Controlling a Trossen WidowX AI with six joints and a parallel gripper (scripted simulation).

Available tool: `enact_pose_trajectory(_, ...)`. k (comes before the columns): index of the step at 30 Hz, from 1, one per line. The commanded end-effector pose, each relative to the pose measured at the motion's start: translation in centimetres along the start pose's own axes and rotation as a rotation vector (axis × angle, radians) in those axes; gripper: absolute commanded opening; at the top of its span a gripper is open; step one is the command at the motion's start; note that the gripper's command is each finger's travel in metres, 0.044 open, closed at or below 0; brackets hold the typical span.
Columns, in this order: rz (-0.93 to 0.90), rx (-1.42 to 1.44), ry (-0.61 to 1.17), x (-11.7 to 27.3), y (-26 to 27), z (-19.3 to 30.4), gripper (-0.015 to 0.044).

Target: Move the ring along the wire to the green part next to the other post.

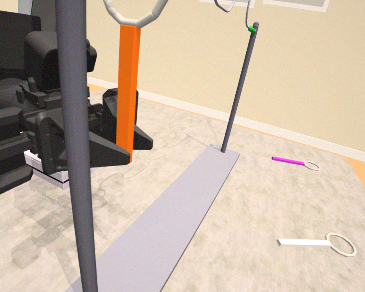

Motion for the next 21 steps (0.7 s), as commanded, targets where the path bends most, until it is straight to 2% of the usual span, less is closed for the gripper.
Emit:
enact_pose_trajectory(1,0.004,-0.001,0.002,-0.68,-0.11,0.14,0.0160)
enact_pose_trajectory(21,0.003,-0.001,0.001,-1.58,-0.02,0.18,0.0160)
Point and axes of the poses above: the point midway between the two fingers, 35 mm back from their tips, its own x axis back along the fingers, its own y axis across the jaws, z = x × y, the point moved 7 cm from there along x, back along the fingers, and after that the axes turned 9 degrees about -x, right-handed, at the moved point
